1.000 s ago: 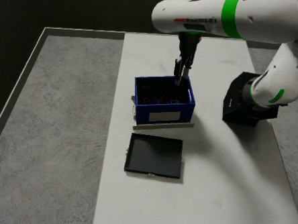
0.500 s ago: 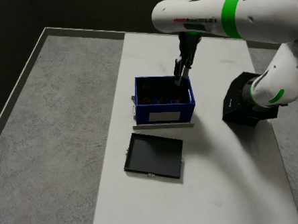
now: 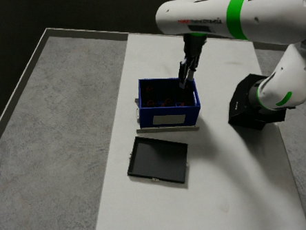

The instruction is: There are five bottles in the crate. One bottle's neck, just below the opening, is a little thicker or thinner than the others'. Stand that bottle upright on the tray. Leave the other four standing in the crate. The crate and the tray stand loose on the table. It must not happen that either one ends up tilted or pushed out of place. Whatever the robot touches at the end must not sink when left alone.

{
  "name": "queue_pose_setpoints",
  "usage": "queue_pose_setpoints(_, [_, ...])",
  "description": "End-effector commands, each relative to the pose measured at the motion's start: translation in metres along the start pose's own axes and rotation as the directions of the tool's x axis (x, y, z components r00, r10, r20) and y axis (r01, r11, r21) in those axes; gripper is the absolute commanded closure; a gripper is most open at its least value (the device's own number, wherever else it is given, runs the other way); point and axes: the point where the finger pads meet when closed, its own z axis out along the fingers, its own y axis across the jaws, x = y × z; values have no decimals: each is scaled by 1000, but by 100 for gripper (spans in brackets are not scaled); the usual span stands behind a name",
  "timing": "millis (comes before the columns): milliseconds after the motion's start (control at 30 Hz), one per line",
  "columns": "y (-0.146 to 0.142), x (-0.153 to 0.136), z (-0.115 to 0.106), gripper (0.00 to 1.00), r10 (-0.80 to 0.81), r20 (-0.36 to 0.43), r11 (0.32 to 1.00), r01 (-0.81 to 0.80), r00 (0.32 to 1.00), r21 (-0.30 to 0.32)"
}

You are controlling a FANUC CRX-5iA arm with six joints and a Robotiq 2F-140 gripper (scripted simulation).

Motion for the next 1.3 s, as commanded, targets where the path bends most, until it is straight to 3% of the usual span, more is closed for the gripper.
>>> queue_pose_setpoints(0, [0,0,1,56,0,1,1000,0,1000,0])
queue_pose_setpoints(1267, [0,-1,35,56,0,1,1000,0,1000,0])
